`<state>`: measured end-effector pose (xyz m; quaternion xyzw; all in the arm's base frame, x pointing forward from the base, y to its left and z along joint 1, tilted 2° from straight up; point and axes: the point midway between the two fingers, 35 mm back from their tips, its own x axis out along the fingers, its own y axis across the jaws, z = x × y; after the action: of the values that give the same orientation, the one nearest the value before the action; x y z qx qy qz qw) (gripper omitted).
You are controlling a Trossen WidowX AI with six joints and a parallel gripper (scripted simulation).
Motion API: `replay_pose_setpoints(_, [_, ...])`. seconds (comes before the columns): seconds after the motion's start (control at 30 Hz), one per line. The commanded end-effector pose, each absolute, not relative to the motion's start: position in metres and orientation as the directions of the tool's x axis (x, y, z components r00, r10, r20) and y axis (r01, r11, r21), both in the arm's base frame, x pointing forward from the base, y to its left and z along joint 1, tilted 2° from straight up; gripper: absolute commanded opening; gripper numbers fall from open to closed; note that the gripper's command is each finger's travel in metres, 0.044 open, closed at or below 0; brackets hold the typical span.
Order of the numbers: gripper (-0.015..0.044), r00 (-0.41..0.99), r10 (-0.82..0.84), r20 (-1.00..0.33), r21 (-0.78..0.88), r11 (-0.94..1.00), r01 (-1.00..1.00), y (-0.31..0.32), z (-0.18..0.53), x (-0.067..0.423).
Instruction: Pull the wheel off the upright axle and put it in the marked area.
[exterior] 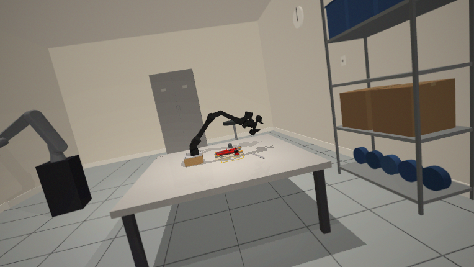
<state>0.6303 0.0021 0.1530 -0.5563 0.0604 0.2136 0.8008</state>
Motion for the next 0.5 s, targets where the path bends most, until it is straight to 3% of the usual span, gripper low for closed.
replay_pose_setpoints(0.0, [0.03,0.819,0.172,-0.547,-0.406,0.801,-0.439,-0.026,0.134,0.587])
replay_pose_setpoints(0.23, [0.03,0.712,0.109,-0.694,-0.029,0.983,-0.179,-0.043,0.115,0.548])
replay_pose_setpoints(0.47, [0.03,0.595,0.061,-0.802,0.202,0.964,0.174,-0.055,0.103,0.509])
